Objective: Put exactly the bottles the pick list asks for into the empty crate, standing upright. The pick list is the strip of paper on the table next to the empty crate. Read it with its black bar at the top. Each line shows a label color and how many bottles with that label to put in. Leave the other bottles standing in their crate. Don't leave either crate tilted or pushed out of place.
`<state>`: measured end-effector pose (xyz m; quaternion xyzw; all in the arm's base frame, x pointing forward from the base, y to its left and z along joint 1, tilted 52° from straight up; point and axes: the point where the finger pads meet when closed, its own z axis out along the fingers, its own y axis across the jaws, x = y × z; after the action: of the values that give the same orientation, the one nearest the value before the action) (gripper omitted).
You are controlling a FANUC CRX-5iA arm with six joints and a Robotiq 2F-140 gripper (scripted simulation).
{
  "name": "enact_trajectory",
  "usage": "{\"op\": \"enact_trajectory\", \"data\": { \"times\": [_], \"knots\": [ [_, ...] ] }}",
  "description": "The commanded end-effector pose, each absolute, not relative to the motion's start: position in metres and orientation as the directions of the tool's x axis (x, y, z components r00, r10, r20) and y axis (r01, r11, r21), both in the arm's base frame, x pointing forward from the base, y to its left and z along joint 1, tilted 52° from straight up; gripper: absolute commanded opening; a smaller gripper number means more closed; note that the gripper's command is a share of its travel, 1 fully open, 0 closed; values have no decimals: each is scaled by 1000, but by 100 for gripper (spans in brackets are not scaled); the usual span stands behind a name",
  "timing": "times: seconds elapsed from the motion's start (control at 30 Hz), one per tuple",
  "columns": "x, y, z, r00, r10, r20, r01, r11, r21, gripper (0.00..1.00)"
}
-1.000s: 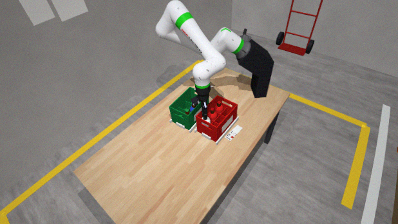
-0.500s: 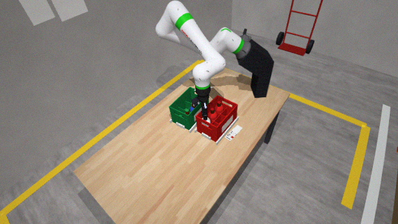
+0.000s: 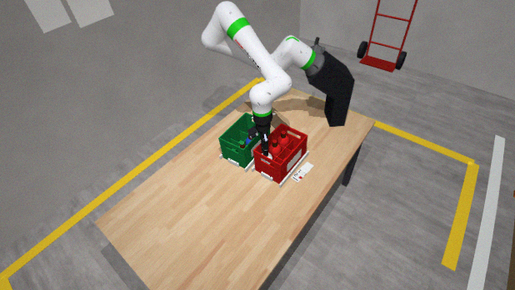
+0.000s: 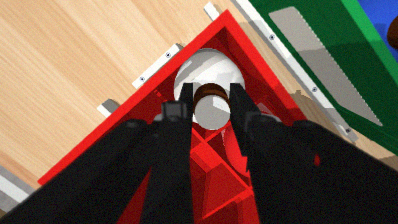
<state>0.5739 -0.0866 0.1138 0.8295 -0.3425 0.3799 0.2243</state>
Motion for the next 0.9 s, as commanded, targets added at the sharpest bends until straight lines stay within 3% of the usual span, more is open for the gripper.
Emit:
{"op": "enact_trajectory", "data": {
  "times": [0.0,0.13,0.17,0.87],
  "knots": [
    [574,-86,114,476,-397,784,-738,-666,111,10],
    [574,-86,114,476,-397,784,-738,-666,111,10],
    [575,-87,113,476,-397,784,-738,-666,111,44],
    [575,-87,113,476,-397,784,-738,-666,111,44]
  ]
}}
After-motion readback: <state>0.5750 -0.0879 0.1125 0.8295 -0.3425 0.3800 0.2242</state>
